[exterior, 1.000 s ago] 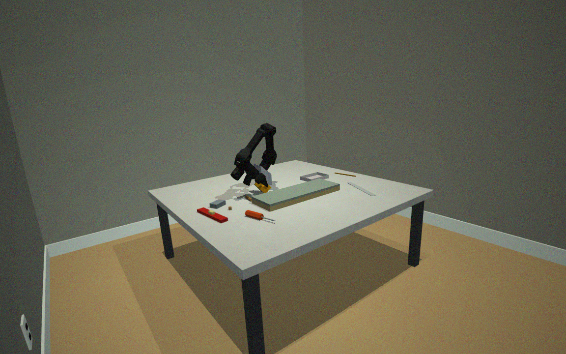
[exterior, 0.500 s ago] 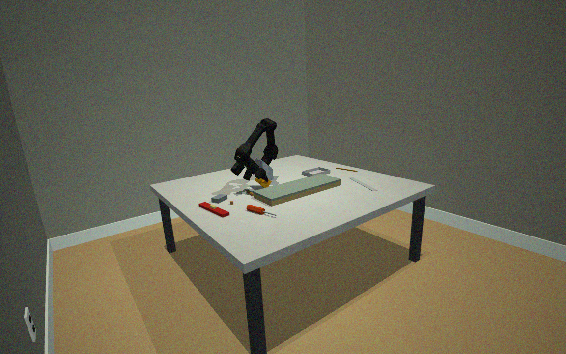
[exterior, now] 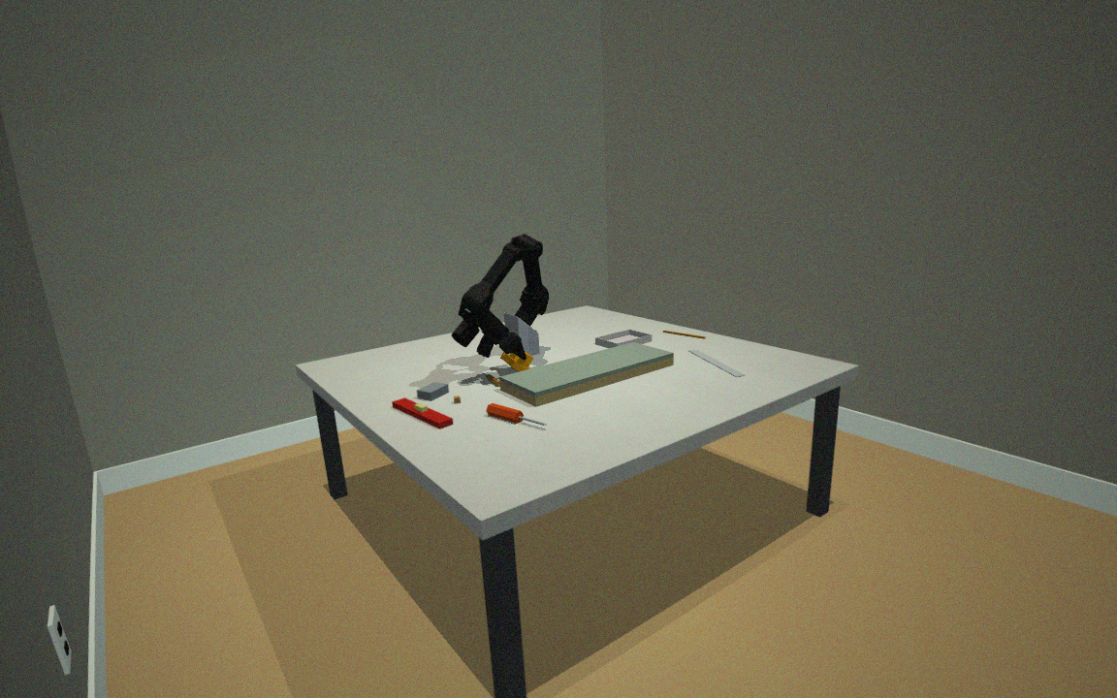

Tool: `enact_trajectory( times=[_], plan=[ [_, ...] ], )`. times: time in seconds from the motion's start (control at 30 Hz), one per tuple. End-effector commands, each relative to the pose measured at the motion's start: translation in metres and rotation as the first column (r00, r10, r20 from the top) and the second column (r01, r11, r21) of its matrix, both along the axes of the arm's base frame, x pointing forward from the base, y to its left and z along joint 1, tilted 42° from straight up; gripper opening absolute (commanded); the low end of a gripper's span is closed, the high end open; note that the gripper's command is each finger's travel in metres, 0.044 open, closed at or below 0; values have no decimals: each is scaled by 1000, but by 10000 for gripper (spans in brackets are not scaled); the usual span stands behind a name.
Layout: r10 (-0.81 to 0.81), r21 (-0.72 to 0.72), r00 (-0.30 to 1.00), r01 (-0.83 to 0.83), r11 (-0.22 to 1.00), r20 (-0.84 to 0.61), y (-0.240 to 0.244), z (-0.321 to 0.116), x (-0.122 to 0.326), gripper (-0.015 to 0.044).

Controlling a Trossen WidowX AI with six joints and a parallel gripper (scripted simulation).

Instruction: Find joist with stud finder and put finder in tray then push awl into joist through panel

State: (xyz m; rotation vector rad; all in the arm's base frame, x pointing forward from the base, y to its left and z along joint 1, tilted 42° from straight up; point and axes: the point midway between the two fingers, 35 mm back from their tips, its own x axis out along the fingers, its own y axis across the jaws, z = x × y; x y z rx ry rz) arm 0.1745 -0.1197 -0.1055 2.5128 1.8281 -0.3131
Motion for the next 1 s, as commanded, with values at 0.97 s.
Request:
enact_trajectory(
  times=[0.97],
  plan=[
    [6, -10, 1000, -6, 1000, -2, -12, -22, -6, 378]
  ],
)
